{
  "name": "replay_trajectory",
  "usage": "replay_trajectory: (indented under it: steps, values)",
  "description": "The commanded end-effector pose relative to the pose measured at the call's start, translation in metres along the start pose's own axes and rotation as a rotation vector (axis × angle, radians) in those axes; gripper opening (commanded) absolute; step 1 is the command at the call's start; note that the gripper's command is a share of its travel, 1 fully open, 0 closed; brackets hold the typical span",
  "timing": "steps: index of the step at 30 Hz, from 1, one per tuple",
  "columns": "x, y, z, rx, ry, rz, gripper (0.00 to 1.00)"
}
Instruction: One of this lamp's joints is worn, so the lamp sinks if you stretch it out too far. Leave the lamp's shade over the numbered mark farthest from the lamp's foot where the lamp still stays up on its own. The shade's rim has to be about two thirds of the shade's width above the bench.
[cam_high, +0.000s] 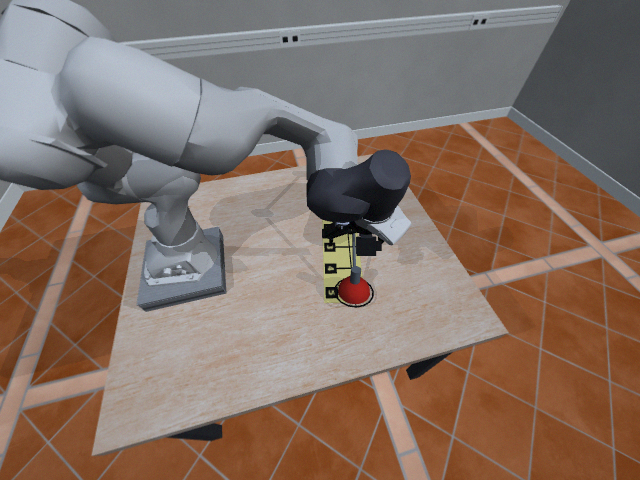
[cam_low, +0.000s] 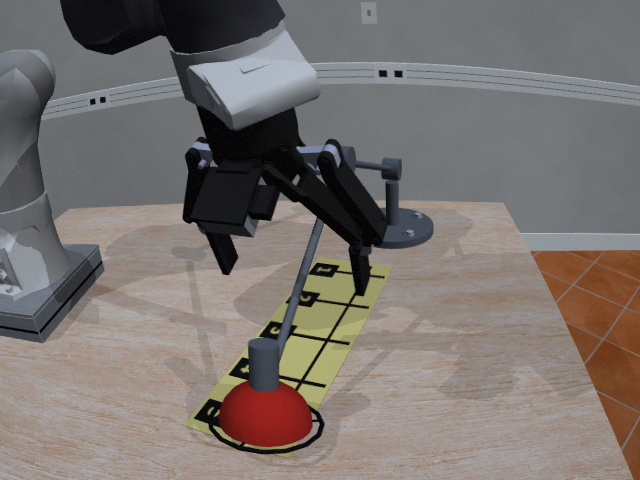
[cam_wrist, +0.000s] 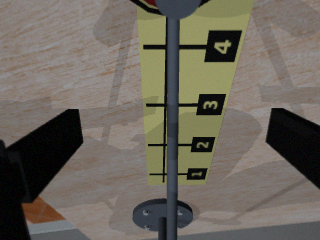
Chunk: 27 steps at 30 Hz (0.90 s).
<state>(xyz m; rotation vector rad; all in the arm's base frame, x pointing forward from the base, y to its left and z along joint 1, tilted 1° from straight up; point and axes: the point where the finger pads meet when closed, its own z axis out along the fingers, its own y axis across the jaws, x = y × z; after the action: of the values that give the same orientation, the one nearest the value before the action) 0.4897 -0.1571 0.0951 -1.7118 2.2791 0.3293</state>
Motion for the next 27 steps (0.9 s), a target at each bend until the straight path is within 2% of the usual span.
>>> replay_trajectory:
  steps: [1,4,19,21,27]
  values:
    - [0.0,0.0,0.0,0.0,0.0,0.0,1.0]
    - [0.0,0.0,0.0,0.0,0.0,0.0,1.0]
    - [-0.001,0.001,-0.065,0.0,0.0,0.0,1.0]
    - [-0.001,0.001,-0.065,0.0,0.0,0.0,1.0]
    - [-0.001,-0.002,-0.09,0.01,0.001,0.004,1.0]
